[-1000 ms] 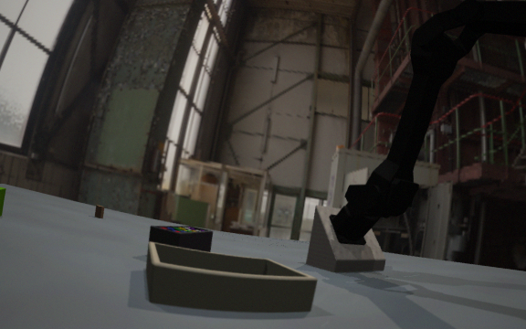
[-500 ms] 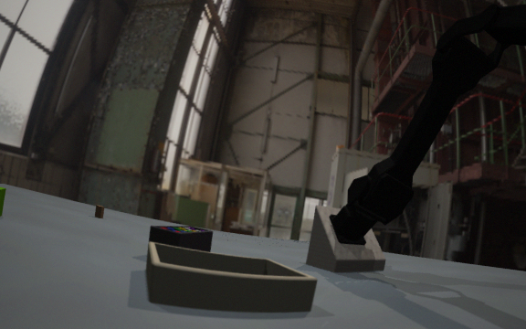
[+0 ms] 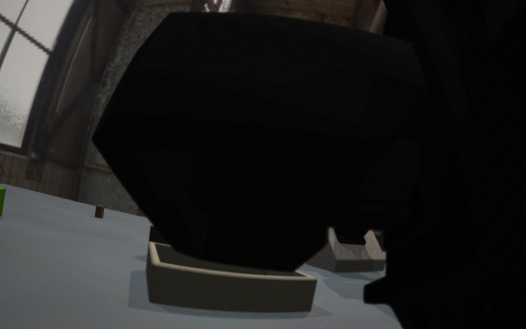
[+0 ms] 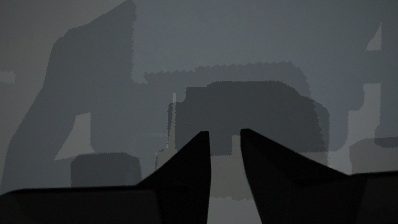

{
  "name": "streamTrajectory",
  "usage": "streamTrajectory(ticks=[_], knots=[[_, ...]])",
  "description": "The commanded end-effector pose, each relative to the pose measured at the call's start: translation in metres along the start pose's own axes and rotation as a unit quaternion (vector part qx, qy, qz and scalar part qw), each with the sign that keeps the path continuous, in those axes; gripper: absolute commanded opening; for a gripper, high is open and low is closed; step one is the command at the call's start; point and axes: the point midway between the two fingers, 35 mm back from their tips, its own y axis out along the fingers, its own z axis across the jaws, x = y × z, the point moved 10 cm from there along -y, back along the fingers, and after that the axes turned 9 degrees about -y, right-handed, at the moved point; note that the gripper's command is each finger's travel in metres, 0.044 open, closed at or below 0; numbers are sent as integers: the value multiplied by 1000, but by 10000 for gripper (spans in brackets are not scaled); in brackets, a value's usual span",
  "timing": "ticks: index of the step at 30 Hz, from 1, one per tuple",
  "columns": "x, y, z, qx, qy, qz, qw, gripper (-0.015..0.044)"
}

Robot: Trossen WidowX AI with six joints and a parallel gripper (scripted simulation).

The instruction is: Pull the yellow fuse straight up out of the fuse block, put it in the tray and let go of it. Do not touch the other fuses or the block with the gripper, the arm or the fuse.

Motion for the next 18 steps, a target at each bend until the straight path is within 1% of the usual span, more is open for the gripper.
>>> streamTrajectory(ticks=[1, 8, 12, 15, 18], knots=[[-32, -12, -41, -46, 76, 41, 995, 74], [-99, -52, -106, -126, 223, 100, 962, 74], [-133, -78, -130, -160, 294, 121, 935, 74], [-165, -97, -142, -173, 361, 140, 906, 74], [-204, -123, -151, -183, 442, 157, 864, 74]])
